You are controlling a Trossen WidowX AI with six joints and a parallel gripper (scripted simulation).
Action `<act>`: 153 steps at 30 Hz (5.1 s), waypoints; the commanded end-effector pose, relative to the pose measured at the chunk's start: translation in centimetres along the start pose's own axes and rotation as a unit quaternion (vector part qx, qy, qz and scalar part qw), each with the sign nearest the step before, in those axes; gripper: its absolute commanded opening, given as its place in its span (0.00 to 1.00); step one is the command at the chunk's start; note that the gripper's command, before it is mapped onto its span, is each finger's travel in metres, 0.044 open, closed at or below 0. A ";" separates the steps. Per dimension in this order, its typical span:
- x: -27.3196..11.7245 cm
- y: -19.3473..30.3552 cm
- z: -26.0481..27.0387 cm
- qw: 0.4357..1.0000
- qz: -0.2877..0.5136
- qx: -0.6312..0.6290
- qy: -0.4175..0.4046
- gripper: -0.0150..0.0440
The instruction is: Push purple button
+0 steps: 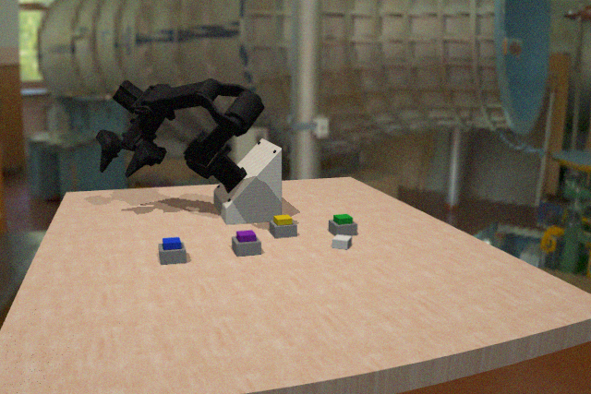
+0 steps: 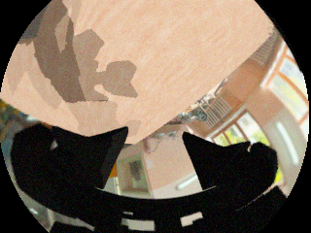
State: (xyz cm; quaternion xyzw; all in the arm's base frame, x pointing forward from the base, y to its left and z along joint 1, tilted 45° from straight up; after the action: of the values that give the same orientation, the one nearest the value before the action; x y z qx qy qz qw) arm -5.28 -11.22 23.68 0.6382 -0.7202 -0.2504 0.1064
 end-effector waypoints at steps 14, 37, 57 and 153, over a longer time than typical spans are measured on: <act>3.4 -3.6 -3.0 0.929 -0.203 0.290 -0.110 0.93; 2.0 -19.2 -8.6 0.752 -0.249 0.378 -0.480 0.93; -14.2 -31.6 -5.9 0.855 -0.105 0.279 -0.424 0.93; -21.1 -36.1 2.1 0.890 -0.172 0.305 -0.293 0.47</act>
State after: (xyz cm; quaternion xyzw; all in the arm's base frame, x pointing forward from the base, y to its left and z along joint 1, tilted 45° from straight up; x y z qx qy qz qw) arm 28.20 5.74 8.10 0.6498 -0.6458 -0.2053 -0.3444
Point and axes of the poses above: the point midway between the two fingers, 35 mm back from their tips, its own x axis out along the fingers, its own z axis across the jaws, y = z × x, the point moved 6 cm from there along -x, back along the fingers, and after that the axes turned 13 degrees about x, right-handed, at the moved point
